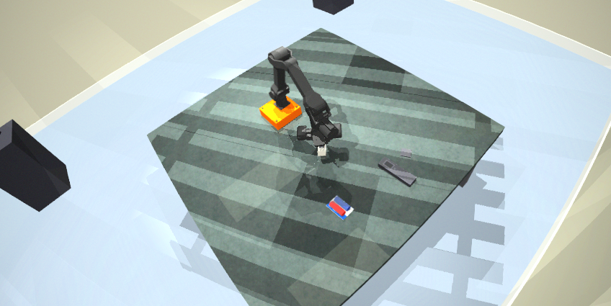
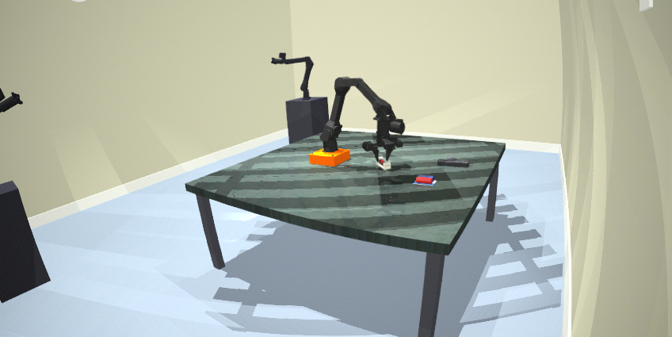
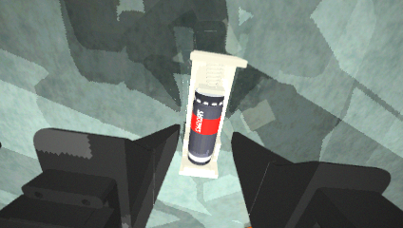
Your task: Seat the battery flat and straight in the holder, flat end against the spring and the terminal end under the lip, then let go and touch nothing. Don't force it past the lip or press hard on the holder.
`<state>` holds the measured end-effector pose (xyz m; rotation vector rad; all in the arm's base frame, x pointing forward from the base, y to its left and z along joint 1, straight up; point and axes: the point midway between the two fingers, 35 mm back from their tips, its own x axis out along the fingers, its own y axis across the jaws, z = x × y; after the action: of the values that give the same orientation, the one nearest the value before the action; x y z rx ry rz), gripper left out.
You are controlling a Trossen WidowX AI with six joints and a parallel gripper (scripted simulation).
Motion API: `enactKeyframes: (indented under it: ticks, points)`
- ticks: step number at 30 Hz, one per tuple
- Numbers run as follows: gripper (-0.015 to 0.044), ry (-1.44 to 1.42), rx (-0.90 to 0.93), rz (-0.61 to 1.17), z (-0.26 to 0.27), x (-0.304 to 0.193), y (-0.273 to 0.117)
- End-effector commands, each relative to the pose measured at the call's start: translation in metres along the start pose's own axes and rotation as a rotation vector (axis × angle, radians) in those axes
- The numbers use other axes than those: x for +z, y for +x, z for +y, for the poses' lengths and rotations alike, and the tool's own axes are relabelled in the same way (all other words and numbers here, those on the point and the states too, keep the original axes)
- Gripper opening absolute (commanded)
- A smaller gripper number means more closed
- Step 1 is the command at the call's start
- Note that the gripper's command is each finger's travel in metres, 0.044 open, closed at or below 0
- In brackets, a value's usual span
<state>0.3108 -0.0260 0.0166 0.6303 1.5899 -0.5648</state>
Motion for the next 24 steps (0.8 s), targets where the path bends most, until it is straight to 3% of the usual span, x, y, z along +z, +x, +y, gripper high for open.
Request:
enactKeyframes:
  ticks: [1, 7, 24]
  points:
    - [0.0285, -0.001, 0.006, -0.008, 0.002, 0.000, -0.021]
    - [0.0440, -0.001, 0.008, -0.010, 0.000, -0.008, -0.073]
    - [0.0440, -0.001, 0.008, -0.010, 0.000, -0.008, -0.074]
